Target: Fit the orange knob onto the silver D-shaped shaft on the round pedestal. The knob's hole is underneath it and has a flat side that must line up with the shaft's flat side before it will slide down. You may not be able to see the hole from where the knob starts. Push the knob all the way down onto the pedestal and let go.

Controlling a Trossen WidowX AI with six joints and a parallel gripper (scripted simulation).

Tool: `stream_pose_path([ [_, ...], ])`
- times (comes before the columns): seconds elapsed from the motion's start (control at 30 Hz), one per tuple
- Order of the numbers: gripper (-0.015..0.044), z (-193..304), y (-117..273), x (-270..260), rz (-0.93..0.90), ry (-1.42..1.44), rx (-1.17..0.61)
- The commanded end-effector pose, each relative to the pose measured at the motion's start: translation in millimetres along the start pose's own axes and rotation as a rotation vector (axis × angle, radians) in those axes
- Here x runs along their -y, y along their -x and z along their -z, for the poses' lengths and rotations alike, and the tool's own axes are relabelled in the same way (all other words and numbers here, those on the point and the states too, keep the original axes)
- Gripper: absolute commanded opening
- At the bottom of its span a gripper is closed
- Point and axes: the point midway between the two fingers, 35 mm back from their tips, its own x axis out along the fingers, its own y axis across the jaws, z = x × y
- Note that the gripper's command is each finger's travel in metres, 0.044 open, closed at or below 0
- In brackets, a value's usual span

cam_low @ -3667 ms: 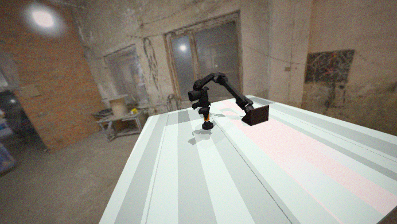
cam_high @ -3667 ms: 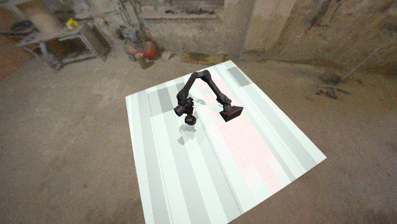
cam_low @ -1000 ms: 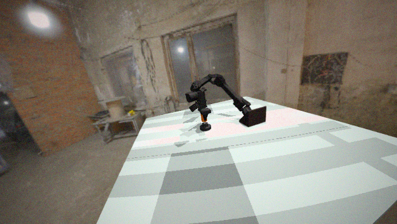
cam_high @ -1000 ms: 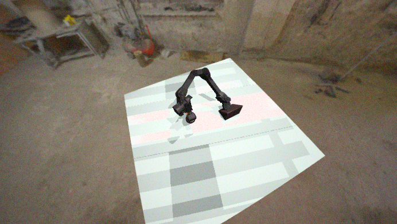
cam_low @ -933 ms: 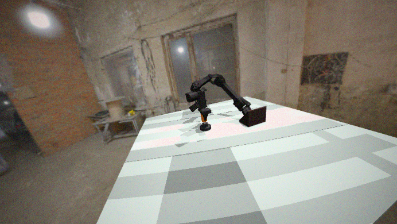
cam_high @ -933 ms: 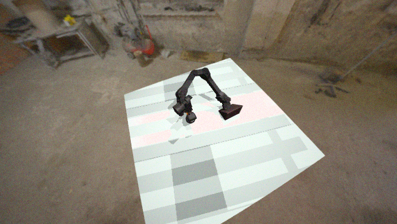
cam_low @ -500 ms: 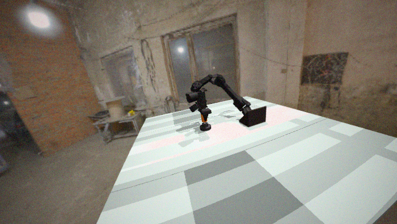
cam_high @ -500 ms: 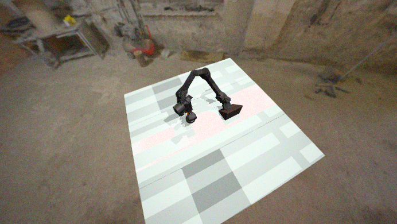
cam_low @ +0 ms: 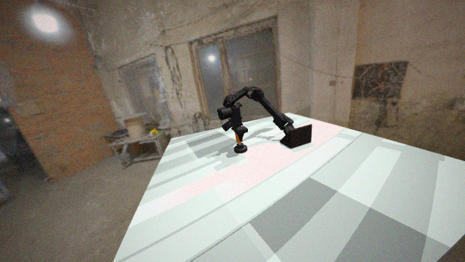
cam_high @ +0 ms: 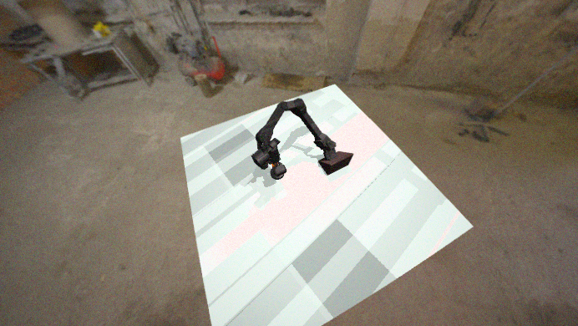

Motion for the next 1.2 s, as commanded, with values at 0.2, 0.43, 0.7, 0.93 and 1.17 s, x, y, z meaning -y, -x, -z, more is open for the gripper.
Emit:
stream_pose_path([
  [0.2,0.0000,-1.5,2.0,-1.0,0.000,0.181,0.006],
  [0.43,0.0000,0.3,-0.4,-0.4,0.000,0.181,0.006],
  [0.7,0.0000,-0.4,-2.3,0.3,0.001,0.181,0.006],
  [0.93,0.0000,-0.8,-2.4,0.0,0.001,0.181,0.006],
  [1.17,0.0000,-0.3,1.5,-0.5,0.000,0.181,0.006],
])
